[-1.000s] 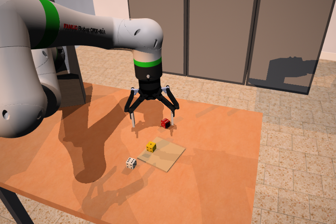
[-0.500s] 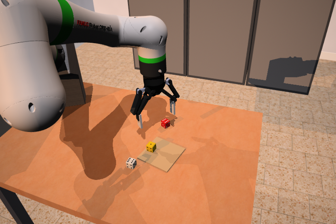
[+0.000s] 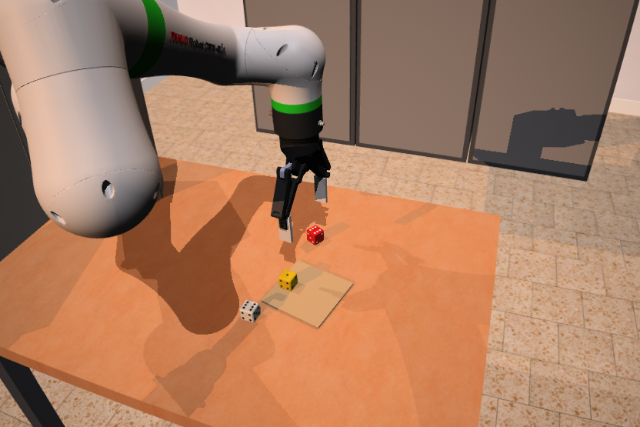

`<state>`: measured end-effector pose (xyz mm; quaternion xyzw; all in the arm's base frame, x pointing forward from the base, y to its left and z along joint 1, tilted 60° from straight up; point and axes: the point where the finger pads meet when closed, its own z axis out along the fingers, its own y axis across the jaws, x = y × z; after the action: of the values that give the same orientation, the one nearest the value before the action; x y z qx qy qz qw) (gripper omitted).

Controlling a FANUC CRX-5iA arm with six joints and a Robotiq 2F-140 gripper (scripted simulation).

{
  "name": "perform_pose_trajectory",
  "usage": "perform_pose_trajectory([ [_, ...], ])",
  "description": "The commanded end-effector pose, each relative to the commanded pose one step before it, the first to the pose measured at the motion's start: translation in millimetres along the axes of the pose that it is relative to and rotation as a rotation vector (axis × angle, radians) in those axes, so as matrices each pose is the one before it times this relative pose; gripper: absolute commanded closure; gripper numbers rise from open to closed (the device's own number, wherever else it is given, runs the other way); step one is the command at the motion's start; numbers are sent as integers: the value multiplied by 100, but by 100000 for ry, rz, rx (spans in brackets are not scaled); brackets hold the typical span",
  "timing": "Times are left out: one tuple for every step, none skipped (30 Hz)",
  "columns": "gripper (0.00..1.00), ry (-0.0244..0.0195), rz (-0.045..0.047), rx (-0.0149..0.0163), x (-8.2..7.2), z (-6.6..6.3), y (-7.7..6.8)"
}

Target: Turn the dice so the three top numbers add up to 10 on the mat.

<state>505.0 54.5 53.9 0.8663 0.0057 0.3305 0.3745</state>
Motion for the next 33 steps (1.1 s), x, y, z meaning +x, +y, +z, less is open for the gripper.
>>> perform_pose_trajectory([
  [0, -1153, -17370, 107, -152, 34, -1019],
  [0, 1, -3181, -4, -3, 9, -195],
  [0, 2, -4278, -6, 3, 13, -262],
  [0, 2, -3858, -7, 12, 12, -236],
  [0, 1, -2816, -5, 14, 9, -172],
  [0, 2, -4630, -9, 30, 15, -283],
  [0, 0, 0, 0, 0, 0, 0],
  [0, 0, 0, 0, 0, 0, 0],
  [0, 2, -5953, -13, 52, 20, -362],
  [0, 1, -7757, -20, 91, 26, -469],
  [0, 0, -2375, -7, 38, 8, -141],
  [0, 0, -3151, -9, 54, 11, -187],
  [0, 0, -3831, -12, 72, 14, -225],
  [0, 0, -2621, -8, 54, 10, -153],
  [0, -1, -5064, -17, 111, 19, -293],
  [0, -2, -3693, -13, 90, 14, -210],
  [0, 0, -246, -1, 6, 1, -14],
  [0, -5, -7169, -27, 187, 28, -403],
  [0, -1, -1173, -5, 35, 5, -64],
  [0, -6, -5841, -23, 176, 24, -317],
  [0, -2, -1788, -7, 59, 7, -94],
  [0, -7, -5477, -23, 184, 23, -286],
  [0, -2, -1396, -6, 51, 6, -71],
  [0, 0, 0, 0, 0, 0, 0],
  [0, 0, 0, 0, 0, 0, 0],
  [0, -11, -6088, -27, 223, 26, -306],
  [0, -11, -5286, -24, 208, 23, -256],
  [0, -11, -4481, -21, 186, 20, -209],
  [0, -10, -3631, -17, 157, 17, -164],
  [0, 0, -58, 0, 3, 0, -3],
  [0, -8, -2925, -14, 131, 14, -128],
  [0, -7, -2209, -11, 101, 10, -94],
  [0, -5, -1558, -7, 73, 7, -65],
])
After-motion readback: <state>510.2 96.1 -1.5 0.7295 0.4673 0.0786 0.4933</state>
